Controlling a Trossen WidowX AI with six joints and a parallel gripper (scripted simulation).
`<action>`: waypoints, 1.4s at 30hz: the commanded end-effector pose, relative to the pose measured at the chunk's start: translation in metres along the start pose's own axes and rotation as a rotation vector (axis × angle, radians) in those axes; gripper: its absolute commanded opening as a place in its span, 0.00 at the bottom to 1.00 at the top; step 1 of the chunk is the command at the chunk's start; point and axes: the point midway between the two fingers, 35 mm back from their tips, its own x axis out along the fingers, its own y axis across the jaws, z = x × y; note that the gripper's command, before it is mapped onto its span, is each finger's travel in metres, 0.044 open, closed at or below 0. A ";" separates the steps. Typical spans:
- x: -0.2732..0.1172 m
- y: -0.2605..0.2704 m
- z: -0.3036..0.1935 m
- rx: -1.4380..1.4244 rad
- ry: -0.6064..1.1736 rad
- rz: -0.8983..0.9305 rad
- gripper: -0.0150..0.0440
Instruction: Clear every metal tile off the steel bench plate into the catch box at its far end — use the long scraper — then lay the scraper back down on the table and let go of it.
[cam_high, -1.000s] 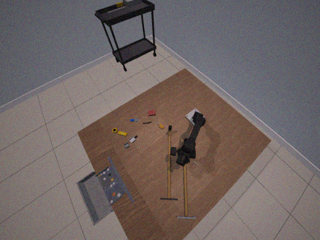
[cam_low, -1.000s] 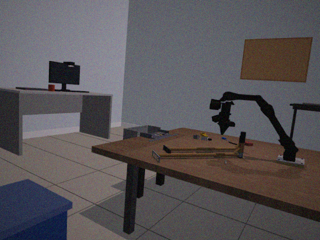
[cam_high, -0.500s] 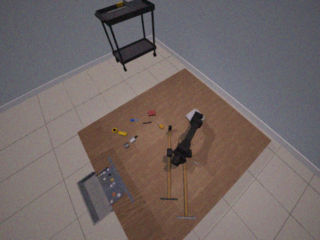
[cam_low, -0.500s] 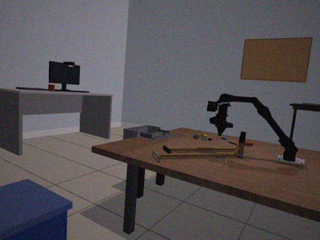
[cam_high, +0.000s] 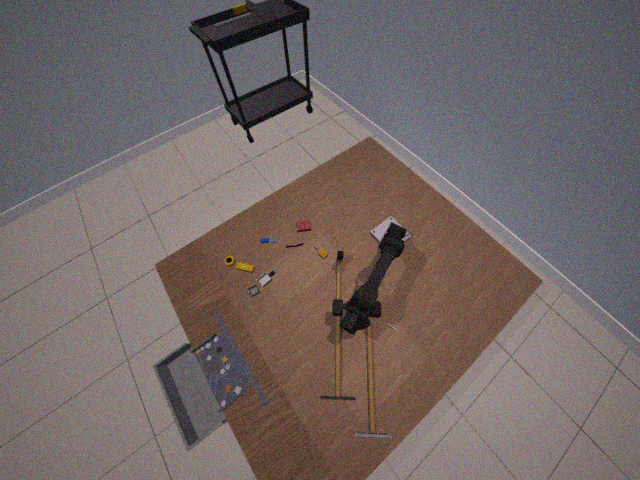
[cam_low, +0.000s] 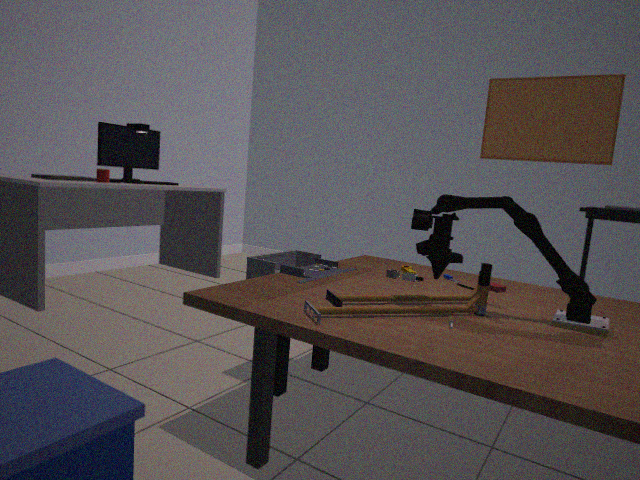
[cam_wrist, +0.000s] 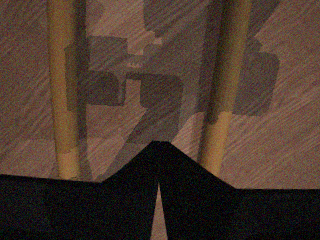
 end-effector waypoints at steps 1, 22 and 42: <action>0.013 0.001 -0.001 -0.004 0.010 0.009 0.25; 0.052 0.001 -0.001 -0.004 0.010 0.008 0.25; 0.090 0.004 -0.006 -0.004 0.011 0.007 0.25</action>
